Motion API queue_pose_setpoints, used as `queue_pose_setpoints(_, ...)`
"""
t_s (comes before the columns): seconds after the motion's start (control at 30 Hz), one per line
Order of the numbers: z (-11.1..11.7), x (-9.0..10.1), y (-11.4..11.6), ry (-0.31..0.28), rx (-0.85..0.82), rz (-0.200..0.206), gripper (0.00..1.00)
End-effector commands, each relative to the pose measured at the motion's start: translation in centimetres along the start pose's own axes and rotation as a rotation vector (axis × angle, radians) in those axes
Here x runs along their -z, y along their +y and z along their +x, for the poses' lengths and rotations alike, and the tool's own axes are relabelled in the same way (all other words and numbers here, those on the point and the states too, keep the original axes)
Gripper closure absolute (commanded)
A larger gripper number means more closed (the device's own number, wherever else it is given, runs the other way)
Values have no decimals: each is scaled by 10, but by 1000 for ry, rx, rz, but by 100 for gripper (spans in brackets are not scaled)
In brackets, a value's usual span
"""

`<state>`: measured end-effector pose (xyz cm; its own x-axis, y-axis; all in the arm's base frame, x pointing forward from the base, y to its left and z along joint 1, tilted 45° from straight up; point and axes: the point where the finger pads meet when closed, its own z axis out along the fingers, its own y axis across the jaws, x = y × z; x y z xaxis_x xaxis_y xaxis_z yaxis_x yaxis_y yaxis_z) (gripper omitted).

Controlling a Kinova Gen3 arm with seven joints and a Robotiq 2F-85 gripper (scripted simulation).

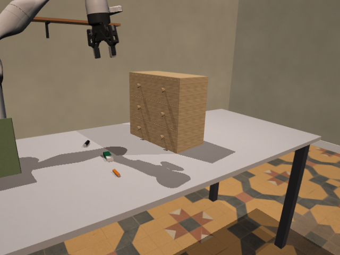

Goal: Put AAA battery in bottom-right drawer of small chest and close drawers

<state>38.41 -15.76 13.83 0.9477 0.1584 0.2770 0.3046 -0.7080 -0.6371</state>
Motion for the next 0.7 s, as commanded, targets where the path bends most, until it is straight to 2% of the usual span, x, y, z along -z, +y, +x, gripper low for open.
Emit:
queue_pose_setpoints(0.0,-21,-1,41,-36,-95,17,0)
queue_pose_setpoints(0.2,-46,8,84,-103,-244,36,0)
queue_pose_setpoints(0.4,-54,9,93,-122,-280,41,0)
queue_pose_setpoints(0.67,-55,9,94,-124,-284,42,0)
